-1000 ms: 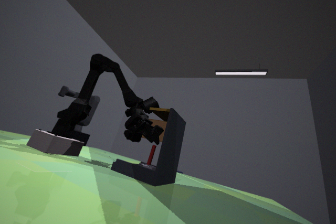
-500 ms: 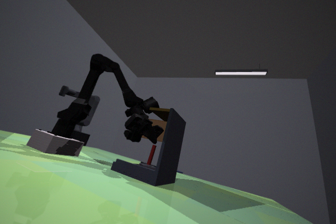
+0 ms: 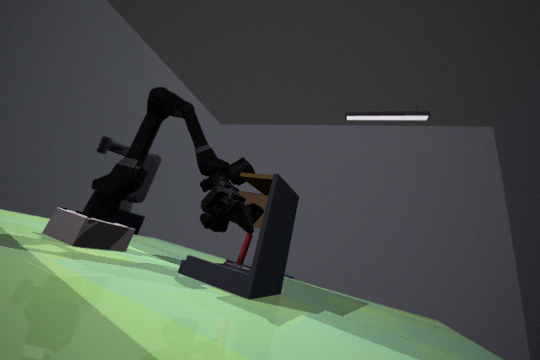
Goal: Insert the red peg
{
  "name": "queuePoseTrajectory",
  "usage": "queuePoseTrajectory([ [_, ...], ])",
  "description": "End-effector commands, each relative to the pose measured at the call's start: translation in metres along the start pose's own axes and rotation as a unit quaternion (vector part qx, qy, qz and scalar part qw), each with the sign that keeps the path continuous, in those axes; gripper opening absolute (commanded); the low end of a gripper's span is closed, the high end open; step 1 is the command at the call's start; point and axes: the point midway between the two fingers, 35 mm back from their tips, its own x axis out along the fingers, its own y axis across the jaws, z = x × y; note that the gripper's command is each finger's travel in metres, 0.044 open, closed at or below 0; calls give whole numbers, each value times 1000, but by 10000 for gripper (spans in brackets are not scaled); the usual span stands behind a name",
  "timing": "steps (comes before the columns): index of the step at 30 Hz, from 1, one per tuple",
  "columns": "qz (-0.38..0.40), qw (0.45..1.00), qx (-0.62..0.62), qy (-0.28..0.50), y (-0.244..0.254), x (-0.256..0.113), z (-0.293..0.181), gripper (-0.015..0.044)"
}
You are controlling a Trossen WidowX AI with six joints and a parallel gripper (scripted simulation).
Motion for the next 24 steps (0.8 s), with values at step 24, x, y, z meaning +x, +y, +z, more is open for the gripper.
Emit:
queuePoseTrajectory([
  [24,5,1000,-7,-12,3,11,21,0],
])
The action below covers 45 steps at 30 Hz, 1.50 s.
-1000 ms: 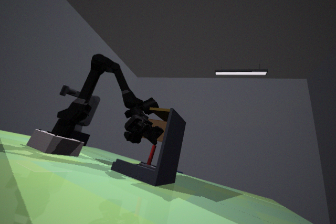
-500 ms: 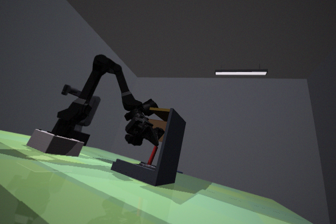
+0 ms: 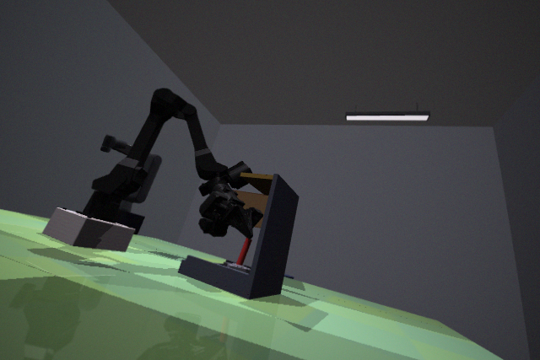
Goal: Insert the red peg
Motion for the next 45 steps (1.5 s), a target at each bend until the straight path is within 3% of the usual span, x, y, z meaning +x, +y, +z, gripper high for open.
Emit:
queuePoseTrajectory([
  [1,4,1000,-9,-17,3,3,13,0],
  [7,4,1000,-9,-17,3,3,13,0],
  [16,4,1000,-9,-17,6,-8,10,220],
  [25,4,1000,-9,-18,12,-36,30,220],
  [33,4,1000,-8,-22,11,-60,29,430],
  [45,5,1000,-8,-22,17,-104,27,440],
])
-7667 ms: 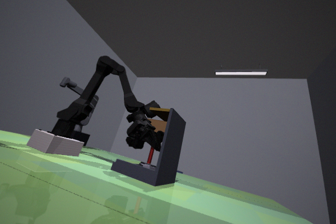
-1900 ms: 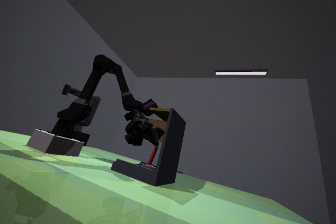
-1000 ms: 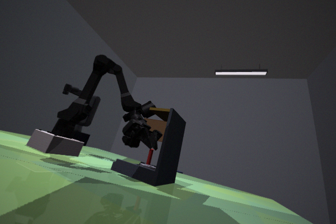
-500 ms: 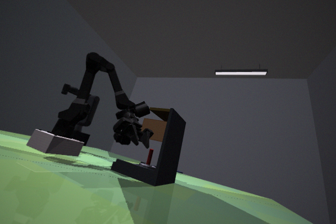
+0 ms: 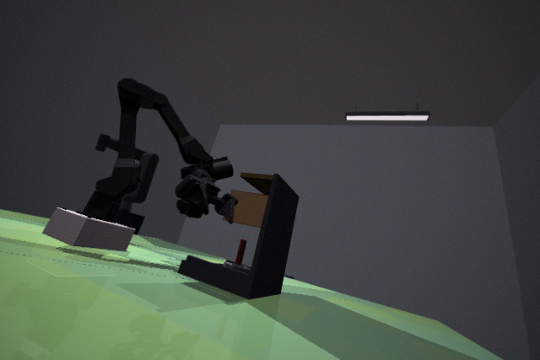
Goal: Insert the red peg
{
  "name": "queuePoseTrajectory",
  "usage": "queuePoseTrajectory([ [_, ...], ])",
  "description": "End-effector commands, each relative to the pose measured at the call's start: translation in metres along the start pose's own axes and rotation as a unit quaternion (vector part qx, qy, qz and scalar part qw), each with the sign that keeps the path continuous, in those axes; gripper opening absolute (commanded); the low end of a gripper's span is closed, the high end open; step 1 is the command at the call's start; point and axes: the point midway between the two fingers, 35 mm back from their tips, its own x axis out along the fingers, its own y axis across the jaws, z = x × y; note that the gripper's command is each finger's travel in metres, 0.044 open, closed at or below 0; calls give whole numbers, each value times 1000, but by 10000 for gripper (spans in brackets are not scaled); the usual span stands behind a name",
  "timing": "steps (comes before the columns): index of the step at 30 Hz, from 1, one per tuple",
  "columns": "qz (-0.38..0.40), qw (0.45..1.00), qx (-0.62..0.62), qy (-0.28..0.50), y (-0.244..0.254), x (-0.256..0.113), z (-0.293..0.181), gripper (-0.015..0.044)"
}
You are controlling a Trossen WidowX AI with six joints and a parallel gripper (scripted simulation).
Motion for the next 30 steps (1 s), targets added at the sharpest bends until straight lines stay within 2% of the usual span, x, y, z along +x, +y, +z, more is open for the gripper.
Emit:
queuePoseTrajectory([
  [1,-2,1000,4,5,3,-15,-3,440],
  [5,-2,1000,3,6,6,-24,-3,440],
  [30,-2,1000,3,6,6,-24,-3,440],
])
